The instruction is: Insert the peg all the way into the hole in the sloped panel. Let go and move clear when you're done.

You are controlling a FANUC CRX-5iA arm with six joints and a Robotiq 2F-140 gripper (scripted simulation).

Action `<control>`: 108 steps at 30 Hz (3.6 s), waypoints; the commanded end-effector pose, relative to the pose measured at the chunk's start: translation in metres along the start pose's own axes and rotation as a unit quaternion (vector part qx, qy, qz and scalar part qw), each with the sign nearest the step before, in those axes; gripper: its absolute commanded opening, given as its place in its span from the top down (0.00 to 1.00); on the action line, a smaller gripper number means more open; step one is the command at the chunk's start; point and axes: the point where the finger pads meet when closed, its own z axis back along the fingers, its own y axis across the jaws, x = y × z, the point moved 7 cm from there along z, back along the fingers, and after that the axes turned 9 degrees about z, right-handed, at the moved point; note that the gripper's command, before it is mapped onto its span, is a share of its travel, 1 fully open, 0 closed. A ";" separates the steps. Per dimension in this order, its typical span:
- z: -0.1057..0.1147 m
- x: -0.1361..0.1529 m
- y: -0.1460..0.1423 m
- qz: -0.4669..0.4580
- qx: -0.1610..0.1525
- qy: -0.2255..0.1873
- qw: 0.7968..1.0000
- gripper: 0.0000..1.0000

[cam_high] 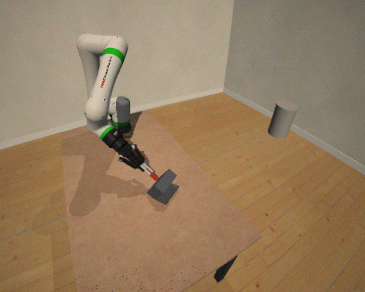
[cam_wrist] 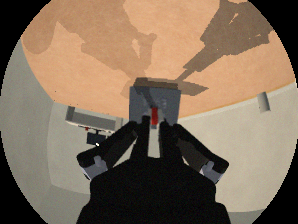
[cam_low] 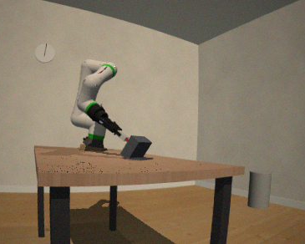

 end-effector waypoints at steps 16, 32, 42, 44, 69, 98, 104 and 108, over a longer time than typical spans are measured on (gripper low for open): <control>-0.014 0.000 0.000 0.000 0.000 0.000 1.000 1.00; -0.029 0.000 0.000 0.000 0.000 0.000 1.000 1.00; -0.031 0.000 0.000 0.000 0.000 0.000 1.000 1.00; -0.031 0.000 0.000 0.000 0.000 0.000 1.000 1.00; -0.029 0.000 0.000 0.000 0.000 0.000 1.000 0.64; 0.051 0.001 -0.001 0.000 0.000 -0.001 1.000 0.20; 0.063 0.001 -0.002 0.000 0.000 0.000 1.000 0.09; 0.063 0.001 -0.002 0.000 0.000 0.000 1.000 0.02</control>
